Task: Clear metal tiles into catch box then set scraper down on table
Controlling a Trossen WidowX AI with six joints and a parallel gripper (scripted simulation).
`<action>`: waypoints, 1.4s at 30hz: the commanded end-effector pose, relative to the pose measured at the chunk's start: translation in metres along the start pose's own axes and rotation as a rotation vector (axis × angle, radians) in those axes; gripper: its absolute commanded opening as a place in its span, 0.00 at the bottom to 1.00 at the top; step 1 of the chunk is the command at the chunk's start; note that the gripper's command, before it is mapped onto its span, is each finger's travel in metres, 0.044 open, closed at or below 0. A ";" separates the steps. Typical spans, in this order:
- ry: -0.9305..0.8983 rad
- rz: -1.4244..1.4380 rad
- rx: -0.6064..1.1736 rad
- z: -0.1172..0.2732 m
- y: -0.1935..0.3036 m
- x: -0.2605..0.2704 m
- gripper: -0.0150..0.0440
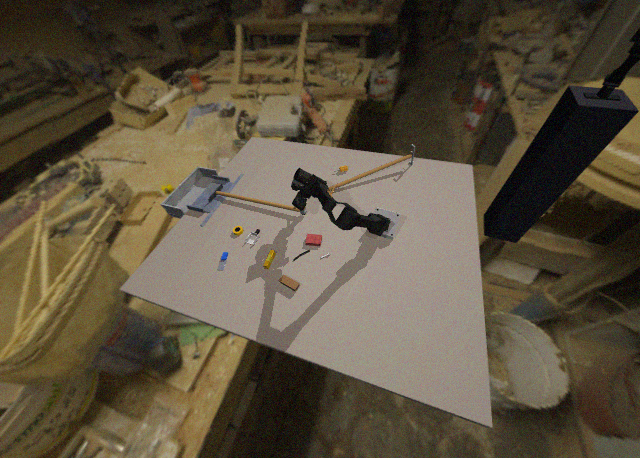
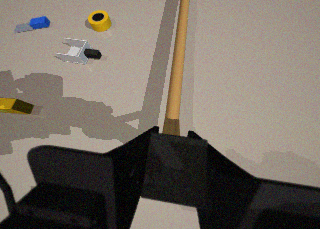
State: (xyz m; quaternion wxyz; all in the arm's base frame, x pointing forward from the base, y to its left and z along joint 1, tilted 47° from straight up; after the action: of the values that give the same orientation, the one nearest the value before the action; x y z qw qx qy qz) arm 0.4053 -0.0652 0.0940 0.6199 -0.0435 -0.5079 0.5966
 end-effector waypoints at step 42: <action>0.003 0.006 -0.014 0.038 0.047 0.014 0.25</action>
State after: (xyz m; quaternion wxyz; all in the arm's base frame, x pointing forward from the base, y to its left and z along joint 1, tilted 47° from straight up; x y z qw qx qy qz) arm 0.3492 -0.0617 0.0880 0.6210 -0.0440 -0.5092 0.5943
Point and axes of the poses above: the point midway between the two fingers, 35 mm back from their tips, its own z axis back along the fingers, its own x axis across the jaws, y = z × x, the point moved 2 cm from there along z, back along the fingers, and after that the axes turned 14 degrees about z, right-handed, at the moved point
